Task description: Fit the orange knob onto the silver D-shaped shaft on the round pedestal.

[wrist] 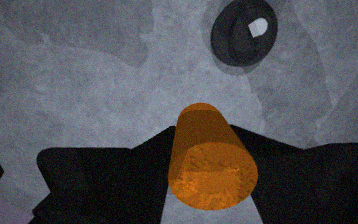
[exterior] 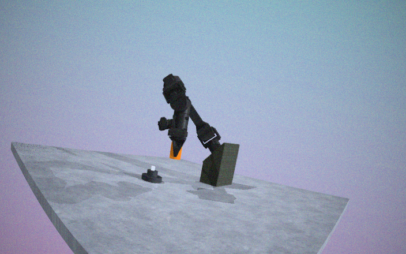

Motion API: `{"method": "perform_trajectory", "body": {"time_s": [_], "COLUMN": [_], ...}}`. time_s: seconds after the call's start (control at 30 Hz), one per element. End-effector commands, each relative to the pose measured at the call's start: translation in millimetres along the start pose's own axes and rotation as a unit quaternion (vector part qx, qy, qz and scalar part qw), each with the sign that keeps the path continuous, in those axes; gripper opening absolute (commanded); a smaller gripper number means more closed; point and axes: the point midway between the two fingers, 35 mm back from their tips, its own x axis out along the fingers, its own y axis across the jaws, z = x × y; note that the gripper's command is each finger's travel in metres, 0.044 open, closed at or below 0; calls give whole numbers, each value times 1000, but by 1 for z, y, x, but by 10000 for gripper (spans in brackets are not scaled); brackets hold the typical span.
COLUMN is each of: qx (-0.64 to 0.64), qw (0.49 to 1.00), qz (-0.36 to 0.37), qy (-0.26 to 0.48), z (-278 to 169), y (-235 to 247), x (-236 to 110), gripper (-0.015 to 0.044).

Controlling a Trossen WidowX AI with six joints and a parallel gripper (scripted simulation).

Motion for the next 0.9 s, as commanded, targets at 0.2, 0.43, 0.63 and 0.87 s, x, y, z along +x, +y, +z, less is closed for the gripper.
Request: {"method": "perform_trajectory", "body": {"time_s": [0.2, 0.43, 0.63, 0.87], "qx": [-1, 0, 0, 2], "qw": [1000, 1000, 1000, 1000], "qz": [3, 2, -1, -5], "qy": [-5, -7, -10, -14], "z": [28, 45, 60, 75], "y": [-16, -29, -41, -56], "x": [6, 12, 17, 23], "gripper": [0, 0, 0, 0]}}
